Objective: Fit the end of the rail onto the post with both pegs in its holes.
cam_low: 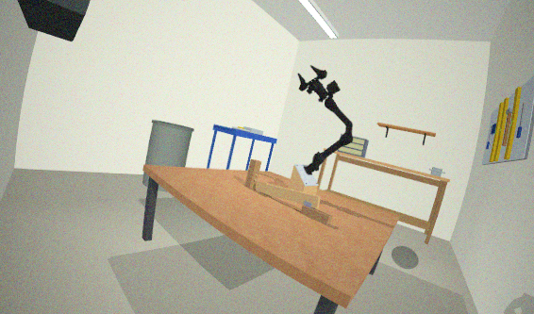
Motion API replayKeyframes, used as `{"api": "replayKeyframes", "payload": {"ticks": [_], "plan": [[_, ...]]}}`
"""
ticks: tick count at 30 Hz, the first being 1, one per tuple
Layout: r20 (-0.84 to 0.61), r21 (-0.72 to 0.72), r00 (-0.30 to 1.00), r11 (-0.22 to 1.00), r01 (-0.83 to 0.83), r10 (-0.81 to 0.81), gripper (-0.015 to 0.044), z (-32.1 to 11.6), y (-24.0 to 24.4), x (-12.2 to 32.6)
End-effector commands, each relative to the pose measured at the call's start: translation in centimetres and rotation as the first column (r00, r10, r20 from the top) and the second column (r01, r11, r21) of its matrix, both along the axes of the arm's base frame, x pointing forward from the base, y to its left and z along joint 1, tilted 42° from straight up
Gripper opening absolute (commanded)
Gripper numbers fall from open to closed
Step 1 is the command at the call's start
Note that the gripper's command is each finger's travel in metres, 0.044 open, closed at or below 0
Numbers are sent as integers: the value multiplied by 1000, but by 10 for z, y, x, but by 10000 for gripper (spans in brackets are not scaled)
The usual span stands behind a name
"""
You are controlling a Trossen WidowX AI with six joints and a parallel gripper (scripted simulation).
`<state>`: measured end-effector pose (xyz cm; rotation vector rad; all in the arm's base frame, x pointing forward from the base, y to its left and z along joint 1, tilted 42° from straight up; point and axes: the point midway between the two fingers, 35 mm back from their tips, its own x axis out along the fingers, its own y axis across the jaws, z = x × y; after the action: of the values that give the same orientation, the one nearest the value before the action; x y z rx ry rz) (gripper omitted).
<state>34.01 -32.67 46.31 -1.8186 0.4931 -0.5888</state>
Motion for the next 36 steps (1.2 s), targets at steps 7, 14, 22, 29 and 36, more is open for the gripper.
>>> {"api": "replayKeyframes", "payload": {"ticks": [7,14,22,29,36], "plan": [[-270,307,923,933,-186,273,440,-147,40,84],[-384,538,780,806,-246,494,440,-249,95,115],[-431,772,536,605,-198,726,440,-362,175,113],[-373,915,293,402,-43,880,440,-445,254,78],[-238,955,81,218,200,968,440,-501,327,20]]}}
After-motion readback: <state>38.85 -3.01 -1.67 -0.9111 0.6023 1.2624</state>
